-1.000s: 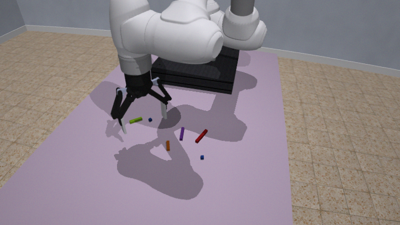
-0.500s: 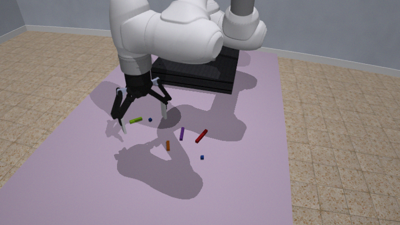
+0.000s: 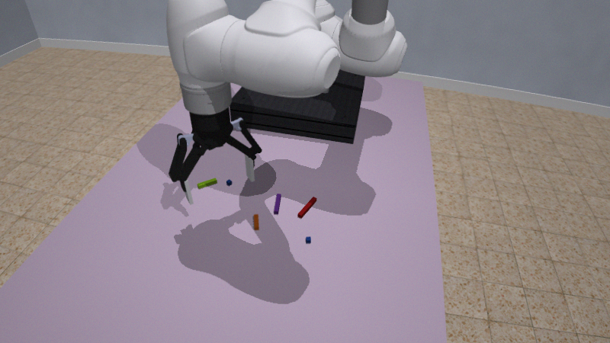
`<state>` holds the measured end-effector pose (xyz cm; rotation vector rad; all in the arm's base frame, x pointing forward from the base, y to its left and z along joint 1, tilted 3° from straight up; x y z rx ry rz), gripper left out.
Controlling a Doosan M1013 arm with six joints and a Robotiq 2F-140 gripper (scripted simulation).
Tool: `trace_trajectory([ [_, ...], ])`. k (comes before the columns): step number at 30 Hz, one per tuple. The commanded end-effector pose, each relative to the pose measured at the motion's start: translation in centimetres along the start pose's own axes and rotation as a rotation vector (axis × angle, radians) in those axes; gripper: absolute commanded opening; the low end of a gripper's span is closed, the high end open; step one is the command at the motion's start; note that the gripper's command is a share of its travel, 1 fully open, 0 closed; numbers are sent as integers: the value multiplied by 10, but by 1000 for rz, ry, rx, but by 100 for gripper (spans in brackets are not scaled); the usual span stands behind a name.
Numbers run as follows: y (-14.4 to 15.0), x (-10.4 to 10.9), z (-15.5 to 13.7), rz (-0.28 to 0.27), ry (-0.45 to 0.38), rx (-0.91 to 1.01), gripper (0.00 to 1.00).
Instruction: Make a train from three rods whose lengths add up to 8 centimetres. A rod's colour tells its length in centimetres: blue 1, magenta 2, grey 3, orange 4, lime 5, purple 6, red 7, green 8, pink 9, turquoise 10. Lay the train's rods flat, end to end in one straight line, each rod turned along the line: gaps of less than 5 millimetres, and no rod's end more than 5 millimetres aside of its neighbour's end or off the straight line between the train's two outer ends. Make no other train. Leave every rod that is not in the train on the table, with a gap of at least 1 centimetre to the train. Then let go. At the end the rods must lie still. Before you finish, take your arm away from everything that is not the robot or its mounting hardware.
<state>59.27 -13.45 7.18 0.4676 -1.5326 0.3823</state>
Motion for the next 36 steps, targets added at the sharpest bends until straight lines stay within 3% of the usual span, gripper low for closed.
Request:
trace_trajectory([
  [1,0,0,0,0,0,0,100],
  [26,0,0,-1,0,0,77,100],
  [36,1,0,-8,0,0,478,100],
])
Point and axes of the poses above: the point where the finger pads meet when closed, its own x axis back along the fingers, its own y axis across the jaws, z = x × y, the point moved 8 cm from there along x, back along the fingers, and after that the axes turned 7 degrees about -x, right-handed, at the moved point
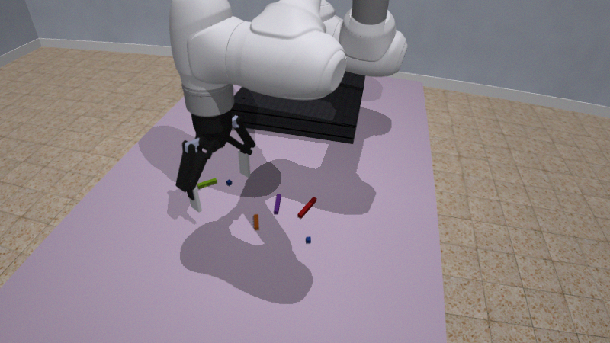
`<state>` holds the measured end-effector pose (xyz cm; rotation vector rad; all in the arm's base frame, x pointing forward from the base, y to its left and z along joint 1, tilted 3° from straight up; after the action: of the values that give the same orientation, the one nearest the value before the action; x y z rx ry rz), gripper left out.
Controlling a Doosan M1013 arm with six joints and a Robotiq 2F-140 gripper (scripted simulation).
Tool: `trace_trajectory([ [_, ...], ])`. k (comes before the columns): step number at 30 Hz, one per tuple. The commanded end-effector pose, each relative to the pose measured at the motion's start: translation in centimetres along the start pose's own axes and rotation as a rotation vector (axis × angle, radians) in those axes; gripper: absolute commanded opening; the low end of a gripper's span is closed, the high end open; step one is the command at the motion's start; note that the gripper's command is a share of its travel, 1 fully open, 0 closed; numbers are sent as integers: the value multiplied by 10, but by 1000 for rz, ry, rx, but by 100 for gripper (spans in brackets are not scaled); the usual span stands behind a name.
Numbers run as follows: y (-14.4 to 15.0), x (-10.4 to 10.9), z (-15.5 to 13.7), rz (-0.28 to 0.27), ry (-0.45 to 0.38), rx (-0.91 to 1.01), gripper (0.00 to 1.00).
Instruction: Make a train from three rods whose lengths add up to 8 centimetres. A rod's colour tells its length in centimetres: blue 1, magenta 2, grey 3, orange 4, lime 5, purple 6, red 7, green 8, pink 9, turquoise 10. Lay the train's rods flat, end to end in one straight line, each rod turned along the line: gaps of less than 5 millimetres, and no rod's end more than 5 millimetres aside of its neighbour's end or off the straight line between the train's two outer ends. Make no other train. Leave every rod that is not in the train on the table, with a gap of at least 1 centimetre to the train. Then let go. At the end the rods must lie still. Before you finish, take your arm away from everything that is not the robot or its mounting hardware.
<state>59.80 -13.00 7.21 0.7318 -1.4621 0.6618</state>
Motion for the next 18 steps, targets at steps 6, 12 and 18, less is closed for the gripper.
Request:
trace_trajectory([
  [6,-2,0,-4,-3,-12,321,100],
  [12,-3,0,-8,-1,-12,561,100],
  [18,-4,0,-12,0,-12,791,100],
])
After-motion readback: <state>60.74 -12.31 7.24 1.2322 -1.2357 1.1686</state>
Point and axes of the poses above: the point where the finger pads meet when closed, its own x axis back along the fingers, its own y axis across the jaws, z = x × y, the point moved 8 cm from there along x, back along the fingers, and after that the axes turned 7 degrees about -x, right-handed, at the moved point
